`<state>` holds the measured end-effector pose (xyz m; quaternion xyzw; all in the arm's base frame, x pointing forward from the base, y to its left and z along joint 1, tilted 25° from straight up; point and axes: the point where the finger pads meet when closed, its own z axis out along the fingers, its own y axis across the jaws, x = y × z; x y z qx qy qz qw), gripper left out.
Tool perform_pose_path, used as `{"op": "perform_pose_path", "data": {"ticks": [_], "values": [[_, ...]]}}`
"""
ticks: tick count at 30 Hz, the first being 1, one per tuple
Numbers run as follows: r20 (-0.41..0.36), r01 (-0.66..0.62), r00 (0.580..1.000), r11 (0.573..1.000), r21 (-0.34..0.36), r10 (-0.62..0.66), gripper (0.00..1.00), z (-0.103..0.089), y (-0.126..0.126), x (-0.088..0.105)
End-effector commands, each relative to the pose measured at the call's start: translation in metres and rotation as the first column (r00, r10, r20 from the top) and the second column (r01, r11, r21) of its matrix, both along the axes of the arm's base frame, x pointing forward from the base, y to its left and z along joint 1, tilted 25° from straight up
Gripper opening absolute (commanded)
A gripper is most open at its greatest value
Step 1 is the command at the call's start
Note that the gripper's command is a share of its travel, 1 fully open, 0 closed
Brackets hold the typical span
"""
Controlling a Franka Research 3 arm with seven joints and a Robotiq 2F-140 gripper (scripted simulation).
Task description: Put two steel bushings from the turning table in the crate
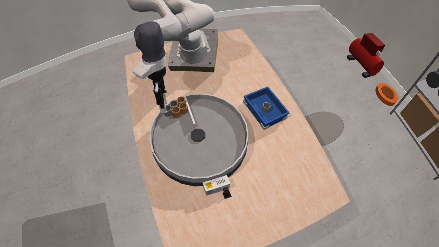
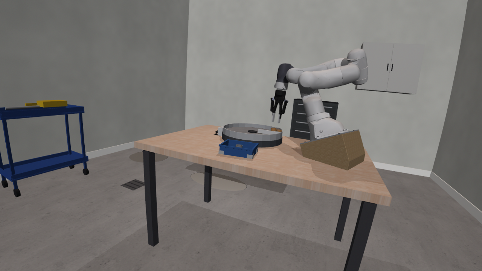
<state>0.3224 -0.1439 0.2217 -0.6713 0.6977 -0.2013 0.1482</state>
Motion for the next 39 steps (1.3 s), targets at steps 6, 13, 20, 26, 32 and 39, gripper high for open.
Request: {"op": "perform_pose_path", "data": {"ticks": [6, 13, 20, 26, 32, 39], "values": [[0.0, 0.0, 1.0, 1.0, 0.0, 0.0, 0.28, 0.0, 0.0, 0.0], [0.0, 0.0, 1.0, 1.0, 0.0, 0.0, 0.28, 0.0, 0.0, 0.0], [0.0, 0.0, 1.0, 1.0, 0.0, 0.0, 0.28, 0.0, 0.0, 0.0], [0.0, 0.0, 1.0, 1.0, 0.0, 0.0, 0.28, 0.0, 0.0, 0.0], [0.0, 0.0, 1.0, 1.0, 0.0, 0.0, 0.28, 0.0, 0.0, 0.0], [0.0, 0.001, 1.0, 1.0, 0.002, -0.001, 0.1, 0.0, 0.0, 0.0]]}}
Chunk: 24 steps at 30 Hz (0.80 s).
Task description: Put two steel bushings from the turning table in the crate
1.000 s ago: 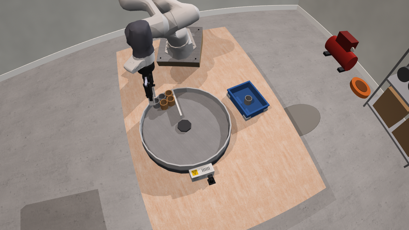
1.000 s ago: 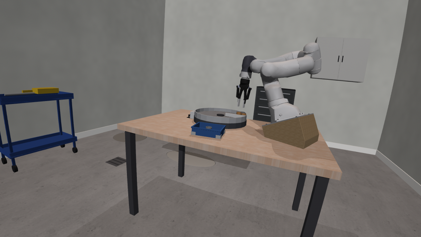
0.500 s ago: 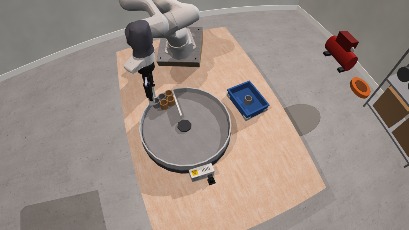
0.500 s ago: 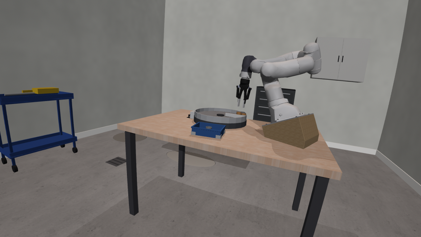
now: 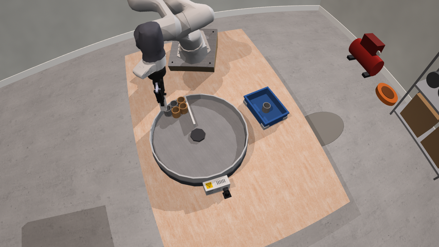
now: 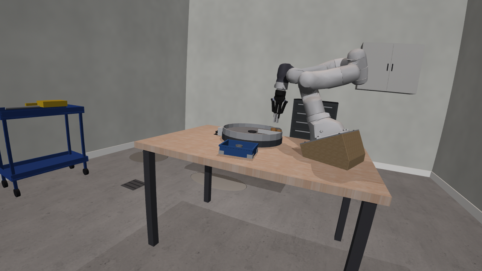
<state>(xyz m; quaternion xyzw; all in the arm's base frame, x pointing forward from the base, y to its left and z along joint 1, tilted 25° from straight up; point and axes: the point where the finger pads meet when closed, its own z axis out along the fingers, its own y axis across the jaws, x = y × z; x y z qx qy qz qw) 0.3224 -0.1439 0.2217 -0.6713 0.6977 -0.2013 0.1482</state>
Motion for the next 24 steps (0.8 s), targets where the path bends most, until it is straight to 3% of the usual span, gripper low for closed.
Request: {"op": "perform_pose_path", "data": {"ticks": [1, 11, 16, 21, 24], "values": [[0.001, 0.001, 1.0, 1.0, 0.005, -0.001, 0.1, 0.0, 0.001, 0.0], [0.008, 0.017, 1.0, 0.997, 0.071, -0.018, 0.1, 0.004, 0.014, 0.003], [0.014, 0.044, 0.999, 0.984, 0.174, -0.048, 0.1, 0.01, 0.033, 0.007], [0.015, 0.09, 0.995, 0.943, 0.321, -0.1, 0.1, 0.024, 0.058, 0.014], [0.012, 0.105, 0.993, 0.926, 0.364, -0.117, 0.1, 0.028, 0.065, 0.016]]}}
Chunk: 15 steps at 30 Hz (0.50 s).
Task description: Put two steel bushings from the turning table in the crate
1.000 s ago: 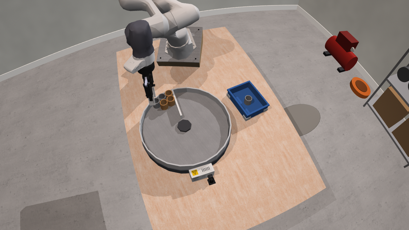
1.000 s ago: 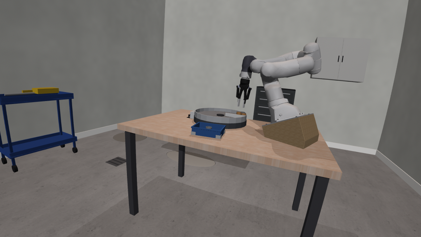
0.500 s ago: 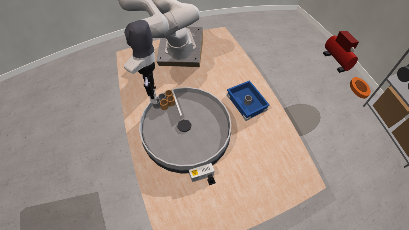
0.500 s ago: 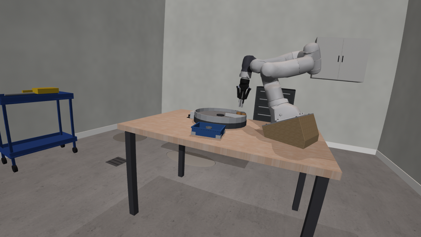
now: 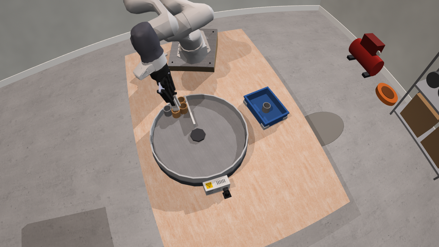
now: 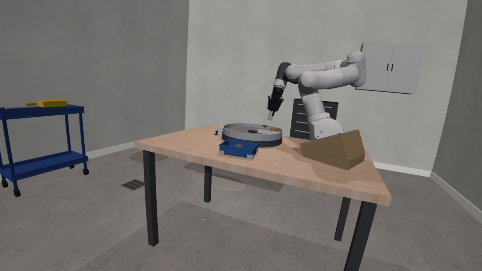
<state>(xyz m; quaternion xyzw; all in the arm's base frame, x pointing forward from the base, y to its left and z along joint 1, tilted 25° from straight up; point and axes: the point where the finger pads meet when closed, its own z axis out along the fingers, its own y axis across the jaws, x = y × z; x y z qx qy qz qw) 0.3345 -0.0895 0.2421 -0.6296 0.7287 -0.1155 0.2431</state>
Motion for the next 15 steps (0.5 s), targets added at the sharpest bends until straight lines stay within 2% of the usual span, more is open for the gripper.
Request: {"op": "perform_pose_path", "data": {"ticks": [1, 3, 15], "values": [[-0.004, 0.077, 0.997, 0.992, 0.099, -0.077, 0.1, 0.008, 0.011, 0.004], [-0.007, 0.105, 0.994, 0.979, 0.173, -0.105, 0.1, 0.016, 0.021, 0.008], [-0.043, 0.208, 0.977, 0.89, 0.406, -0.209, 0.1, 0.048, 0.048, 0.023]]}}
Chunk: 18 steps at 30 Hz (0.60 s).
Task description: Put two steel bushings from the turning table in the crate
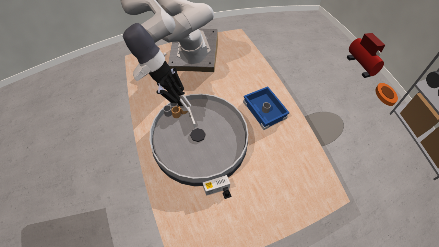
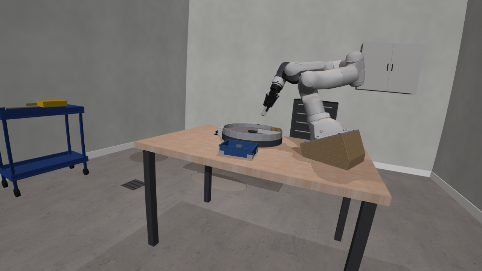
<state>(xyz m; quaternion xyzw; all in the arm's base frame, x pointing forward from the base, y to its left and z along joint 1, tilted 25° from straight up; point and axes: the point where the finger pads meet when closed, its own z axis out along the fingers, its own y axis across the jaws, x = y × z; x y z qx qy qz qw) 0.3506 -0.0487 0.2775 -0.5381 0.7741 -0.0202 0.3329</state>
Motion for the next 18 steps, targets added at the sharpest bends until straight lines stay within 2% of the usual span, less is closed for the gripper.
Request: {"op": "perform_pose_path", "data": {"ticks": [1, 3, 4, 11, 18], "values": [[-0.022, 0.1, 0.995, 0.986, 0.132, -0.098, 0.1, 0.015, 0.009, 0.008], [-0.022, 0.1, 0.995, 0.986, 0.132, -0.098, 0.1, 0.015, 0.009, 0.008], [-0.029, 0.125, 0.992, 0.975, 0.182, -0.122, 0.1, 0.022, 0.013, 0.011], [-0.055, 0.195, 0.981, 0.93, 0.312, -0.187, 0.1, 0.042, 0.02, 0.022], [-0.094, 0.267, 0.963, 0.862, 0.432, -0.251, 0.1, 0.062, 0.024, 0.032]]}}
